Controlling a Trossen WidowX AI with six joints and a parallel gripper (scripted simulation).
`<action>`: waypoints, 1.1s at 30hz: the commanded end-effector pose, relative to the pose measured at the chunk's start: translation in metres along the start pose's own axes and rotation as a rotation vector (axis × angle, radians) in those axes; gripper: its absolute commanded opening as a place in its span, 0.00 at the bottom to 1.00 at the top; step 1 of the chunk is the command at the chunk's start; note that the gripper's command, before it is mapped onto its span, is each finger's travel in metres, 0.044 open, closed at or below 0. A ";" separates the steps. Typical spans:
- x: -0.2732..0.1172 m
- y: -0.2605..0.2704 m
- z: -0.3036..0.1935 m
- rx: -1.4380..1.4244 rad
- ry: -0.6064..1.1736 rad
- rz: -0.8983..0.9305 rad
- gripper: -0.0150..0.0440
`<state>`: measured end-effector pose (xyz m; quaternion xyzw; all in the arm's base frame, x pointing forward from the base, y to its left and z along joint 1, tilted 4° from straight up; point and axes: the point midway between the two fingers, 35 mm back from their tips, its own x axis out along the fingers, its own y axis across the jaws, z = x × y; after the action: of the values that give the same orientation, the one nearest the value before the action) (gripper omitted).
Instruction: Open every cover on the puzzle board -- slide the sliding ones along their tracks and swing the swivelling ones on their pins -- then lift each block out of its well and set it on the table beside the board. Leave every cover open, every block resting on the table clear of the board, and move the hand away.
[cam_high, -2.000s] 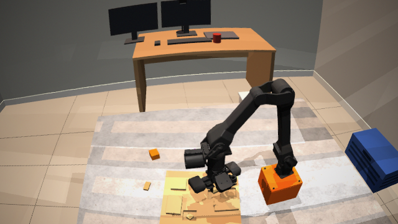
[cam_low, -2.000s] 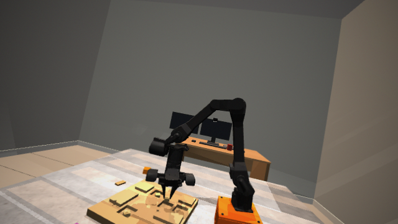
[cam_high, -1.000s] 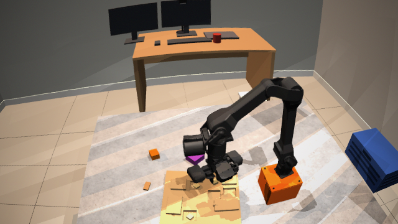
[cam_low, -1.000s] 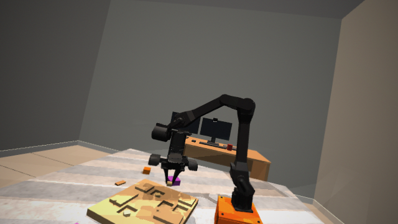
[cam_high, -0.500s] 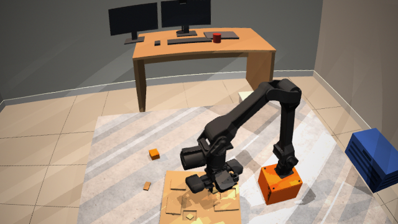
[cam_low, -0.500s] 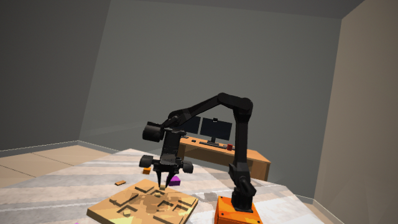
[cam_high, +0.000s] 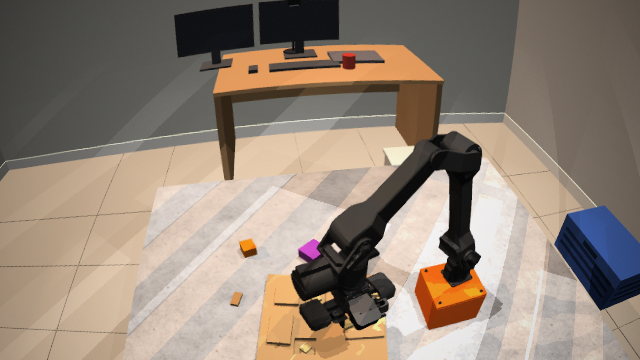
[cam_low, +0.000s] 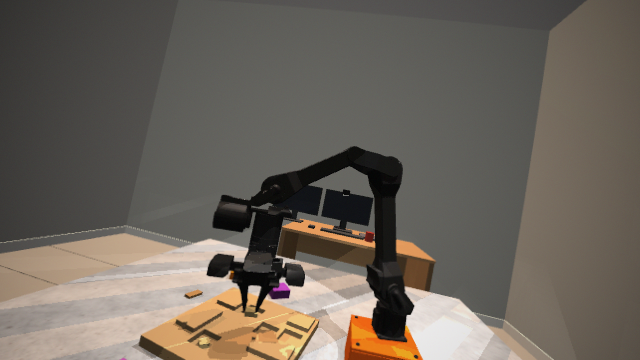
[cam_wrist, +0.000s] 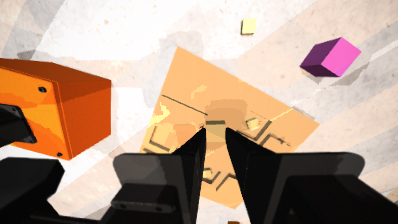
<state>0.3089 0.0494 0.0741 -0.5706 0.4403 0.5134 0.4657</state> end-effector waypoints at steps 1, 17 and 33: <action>0.001 -0.004 0.012 0.002 0.002 0.007 0.39; 0.001 -0.014 0.071 0.003 -0.003 0.006 0.39; 0.001 -0.013 0.133 0.003 -0.007 0.004 0.39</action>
<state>0.3014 0.1734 0.0714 -0.5674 0.4373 0.5166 0.4690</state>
